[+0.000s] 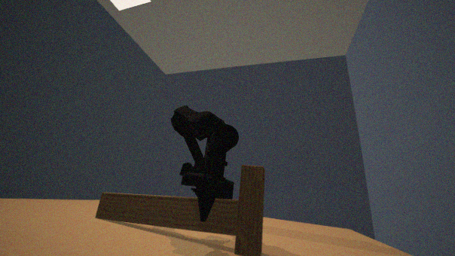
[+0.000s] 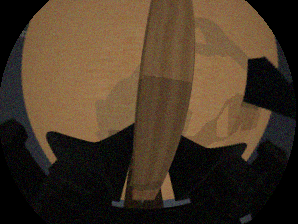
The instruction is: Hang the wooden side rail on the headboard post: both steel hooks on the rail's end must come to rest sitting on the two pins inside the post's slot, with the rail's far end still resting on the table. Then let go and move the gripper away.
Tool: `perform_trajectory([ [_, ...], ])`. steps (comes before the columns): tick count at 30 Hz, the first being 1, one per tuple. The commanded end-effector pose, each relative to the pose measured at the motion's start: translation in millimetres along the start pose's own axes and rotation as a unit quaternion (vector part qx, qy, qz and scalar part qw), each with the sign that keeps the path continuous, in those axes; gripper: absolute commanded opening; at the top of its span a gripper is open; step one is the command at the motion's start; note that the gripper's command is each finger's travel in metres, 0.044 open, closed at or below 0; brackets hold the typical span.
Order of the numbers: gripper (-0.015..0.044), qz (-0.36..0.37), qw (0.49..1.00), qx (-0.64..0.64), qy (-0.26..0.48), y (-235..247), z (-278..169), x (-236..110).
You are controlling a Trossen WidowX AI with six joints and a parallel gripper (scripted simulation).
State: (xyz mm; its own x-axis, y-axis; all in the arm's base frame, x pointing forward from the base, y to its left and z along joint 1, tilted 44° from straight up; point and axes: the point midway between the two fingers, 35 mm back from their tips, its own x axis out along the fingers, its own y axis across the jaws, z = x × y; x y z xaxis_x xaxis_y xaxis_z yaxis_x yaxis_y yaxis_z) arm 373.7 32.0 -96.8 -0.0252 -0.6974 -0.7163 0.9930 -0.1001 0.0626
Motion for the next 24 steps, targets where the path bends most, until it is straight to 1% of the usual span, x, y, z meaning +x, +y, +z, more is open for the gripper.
perform_trajectory([
  [1, 0.0000, 0.002, 1.000, -0.001, 0.004, -0.2, -3.3, -1.1],
  [24, 0.0000, 0.002, 1.000, -0.001, 0.004, -0.2, -3.3, 2.7],
])
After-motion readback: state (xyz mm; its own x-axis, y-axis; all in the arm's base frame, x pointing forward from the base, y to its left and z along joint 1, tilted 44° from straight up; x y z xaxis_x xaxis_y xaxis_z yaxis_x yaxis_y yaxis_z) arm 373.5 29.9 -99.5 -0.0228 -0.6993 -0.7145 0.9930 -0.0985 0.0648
